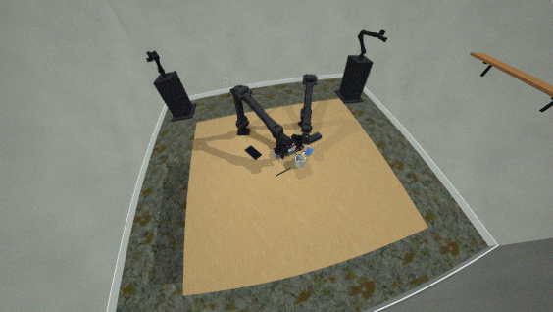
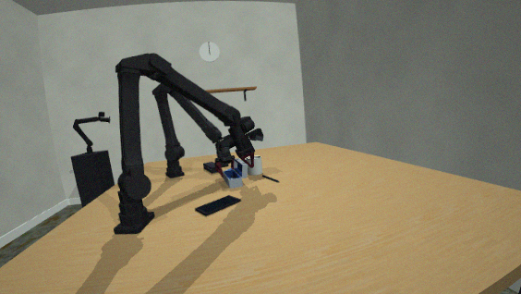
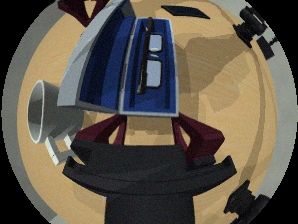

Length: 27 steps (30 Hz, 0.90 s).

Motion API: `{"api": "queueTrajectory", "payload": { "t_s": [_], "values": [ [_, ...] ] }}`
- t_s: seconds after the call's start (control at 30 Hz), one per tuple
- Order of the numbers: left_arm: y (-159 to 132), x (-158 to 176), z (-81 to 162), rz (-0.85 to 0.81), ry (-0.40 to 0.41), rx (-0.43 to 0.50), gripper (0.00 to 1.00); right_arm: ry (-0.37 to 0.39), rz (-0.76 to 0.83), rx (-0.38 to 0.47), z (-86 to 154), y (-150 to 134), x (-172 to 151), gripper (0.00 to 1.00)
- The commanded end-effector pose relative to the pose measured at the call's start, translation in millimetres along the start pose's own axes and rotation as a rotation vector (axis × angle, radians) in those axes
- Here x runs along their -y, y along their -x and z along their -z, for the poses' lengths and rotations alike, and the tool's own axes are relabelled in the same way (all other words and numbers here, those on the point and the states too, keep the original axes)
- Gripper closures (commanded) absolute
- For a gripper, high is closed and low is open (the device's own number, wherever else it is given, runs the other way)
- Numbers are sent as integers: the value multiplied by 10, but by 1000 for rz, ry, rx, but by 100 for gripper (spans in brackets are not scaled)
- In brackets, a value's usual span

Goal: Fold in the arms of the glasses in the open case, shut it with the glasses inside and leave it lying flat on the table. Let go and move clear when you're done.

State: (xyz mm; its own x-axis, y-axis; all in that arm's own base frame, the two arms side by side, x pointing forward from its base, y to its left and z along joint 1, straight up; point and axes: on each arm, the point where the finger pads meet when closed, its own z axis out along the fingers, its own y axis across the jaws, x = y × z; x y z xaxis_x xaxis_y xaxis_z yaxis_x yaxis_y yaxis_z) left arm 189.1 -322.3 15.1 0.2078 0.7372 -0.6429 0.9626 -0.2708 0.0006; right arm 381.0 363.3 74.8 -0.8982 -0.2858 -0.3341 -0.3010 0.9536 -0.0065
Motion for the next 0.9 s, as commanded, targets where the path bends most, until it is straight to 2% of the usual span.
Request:
{"api": "queueTrajectory", "payload": {
  "t_s": [0.0,0.53,0.67,0.73,0.8,0.87],
  "values": [
    [8,21,36,-2,-1,1,43,40,-15,64,266,121,-128,100],
    [7,9,35,12,5,0,43,31,-8,38,275,-135,-108,100],
    [7,9,35,12,5,0,43,30,-7,41,242,-161,-117,100],
    [7,9,35,16,5,0,43,13,2,-2,126,-298,-98,100],
    [7,9,35,16,5,0,43,27,-3,23,262,-269,-102,100],
    [7,9,35,16,5,0,43,17,2,5,174,-343,-102,100]
  ]
}}
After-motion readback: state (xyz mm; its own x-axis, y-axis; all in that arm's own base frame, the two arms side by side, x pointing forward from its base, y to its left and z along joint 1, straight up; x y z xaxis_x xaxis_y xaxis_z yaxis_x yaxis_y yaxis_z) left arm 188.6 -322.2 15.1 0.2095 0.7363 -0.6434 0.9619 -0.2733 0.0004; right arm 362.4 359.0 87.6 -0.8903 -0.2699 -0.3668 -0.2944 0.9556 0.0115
